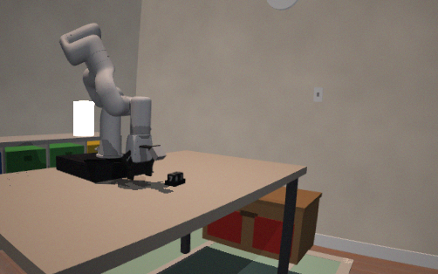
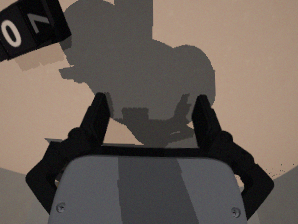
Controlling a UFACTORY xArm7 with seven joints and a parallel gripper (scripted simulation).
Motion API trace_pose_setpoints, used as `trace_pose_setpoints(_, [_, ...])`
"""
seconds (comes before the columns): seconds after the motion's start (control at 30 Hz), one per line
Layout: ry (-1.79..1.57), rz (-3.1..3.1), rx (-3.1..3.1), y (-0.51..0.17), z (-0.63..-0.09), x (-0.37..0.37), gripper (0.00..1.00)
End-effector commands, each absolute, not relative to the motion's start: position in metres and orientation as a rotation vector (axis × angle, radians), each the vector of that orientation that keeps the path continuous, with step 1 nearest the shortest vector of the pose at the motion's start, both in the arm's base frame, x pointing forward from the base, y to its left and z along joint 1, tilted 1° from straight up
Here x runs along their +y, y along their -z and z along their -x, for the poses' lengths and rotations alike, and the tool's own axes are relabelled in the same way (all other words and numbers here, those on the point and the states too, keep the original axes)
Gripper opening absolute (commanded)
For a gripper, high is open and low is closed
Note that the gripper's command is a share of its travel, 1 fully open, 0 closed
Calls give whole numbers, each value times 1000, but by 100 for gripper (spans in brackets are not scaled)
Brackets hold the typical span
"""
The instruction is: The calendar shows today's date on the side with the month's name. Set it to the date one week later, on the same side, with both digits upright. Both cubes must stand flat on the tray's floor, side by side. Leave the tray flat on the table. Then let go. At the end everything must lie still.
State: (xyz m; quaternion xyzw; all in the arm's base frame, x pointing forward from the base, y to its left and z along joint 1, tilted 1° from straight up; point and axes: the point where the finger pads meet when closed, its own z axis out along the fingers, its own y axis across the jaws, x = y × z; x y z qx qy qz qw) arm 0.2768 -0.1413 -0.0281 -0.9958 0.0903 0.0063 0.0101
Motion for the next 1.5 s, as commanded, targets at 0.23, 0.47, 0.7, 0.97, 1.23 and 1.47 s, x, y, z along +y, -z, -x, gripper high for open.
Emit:
trace_pose_setpoints(0.23, [-16, 3110, 282, 21, -278, -142, 100])
trace_pose_setpoints(0.47, [-16, 3110, 282, -7, -278, -142, 100])
trace_pose_setpoints(0.7, [-16, 3110, 282, -26, -278, -143, 100])
trace_pose_setpoints(0.97, [-16, 3110, 282, -32, -278, -143, 100])
trace_pose_setpoints(1.23, [-16, 3110, 282, -32, -278, -143, 100])
trace_pose_setpoints(1.47, [-20, 3102, 354, -33, -281, -141, 100])
